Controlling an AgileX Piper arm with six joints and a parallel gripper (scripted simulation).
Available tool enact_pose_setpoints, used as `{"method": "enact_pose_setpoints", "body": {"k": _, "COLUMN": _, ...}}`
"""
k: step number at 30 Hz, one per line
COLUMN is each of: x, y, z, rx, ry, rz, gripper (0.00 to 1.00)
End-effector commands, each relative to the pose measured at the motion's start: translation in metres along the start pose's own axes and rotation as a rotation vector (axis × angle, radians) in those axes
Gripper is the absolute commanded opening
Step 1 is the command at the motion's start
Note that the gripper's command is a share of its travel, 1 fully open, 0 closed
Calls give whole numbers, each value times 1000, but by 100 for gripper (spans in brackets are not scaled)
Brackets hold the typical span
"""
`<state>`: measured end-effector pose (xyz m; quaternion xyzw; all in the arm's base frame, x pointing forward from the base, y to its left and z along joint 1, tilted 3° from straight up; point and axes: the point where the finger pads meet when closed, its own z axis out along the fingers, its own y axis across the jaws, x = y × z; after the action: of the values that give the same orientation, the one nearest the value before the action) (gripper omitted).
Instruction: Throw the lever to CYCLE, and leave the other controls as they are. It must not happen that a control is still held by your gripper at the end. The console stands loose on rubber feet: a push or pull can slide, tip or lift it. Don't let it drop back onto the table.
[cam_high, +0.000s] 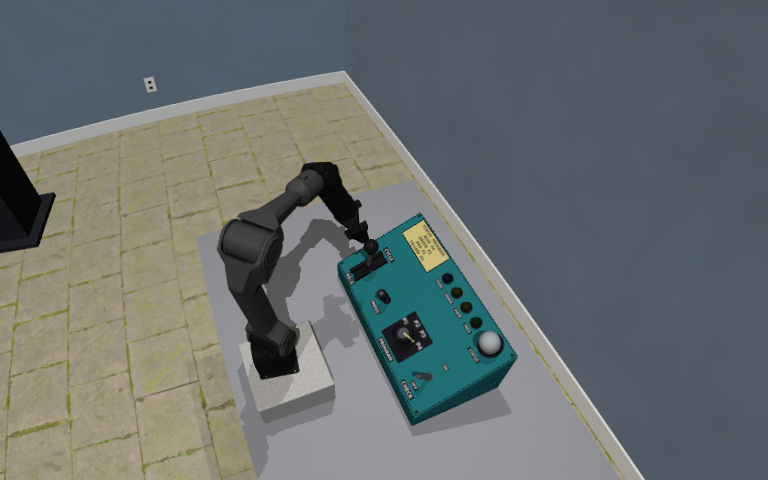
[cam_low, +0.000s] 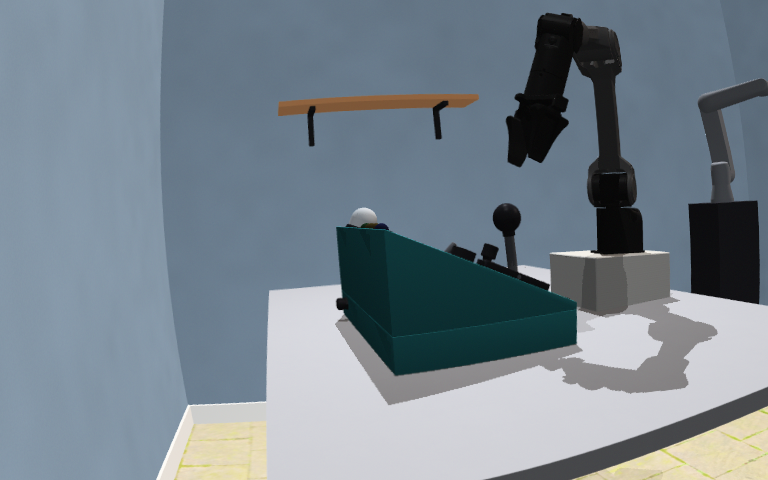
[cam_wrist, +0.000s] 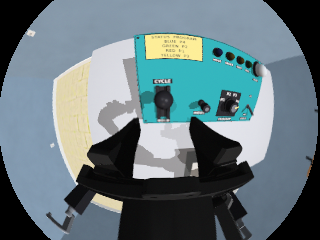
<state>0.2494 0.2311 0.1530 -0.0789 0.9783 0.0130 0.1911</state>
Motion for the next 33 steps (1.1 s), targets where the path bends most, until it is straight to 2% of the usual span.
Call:
{"method": "enact_pose_setpoints", "body": {"k": 1, "x": 0, "y": 0, "z": -4, "rx": -1, "ry": -1, "rz": 0, "gripper": 94}}
{"method": "enact_pose_setpoints", "body": {"k": 7, "x": 0, "y": 0, "z": -5, "rx": -2, "ry": -1, "rz": 0, "gripper": 94}}
{"method": "enact_pose_setpoints", "body": {"k": 8, "x": 0, "y": 0, "z": -5, "rx": -2, "ry": -1, "rz": 0, "gripper": 100}}
{"method": "enact_pose_setpoints", "body": {"k": 33, "x": 0, "y": 0, "z": -5, "rx": -2, "ry": -1, "rz": 0, "gripper": 100}}
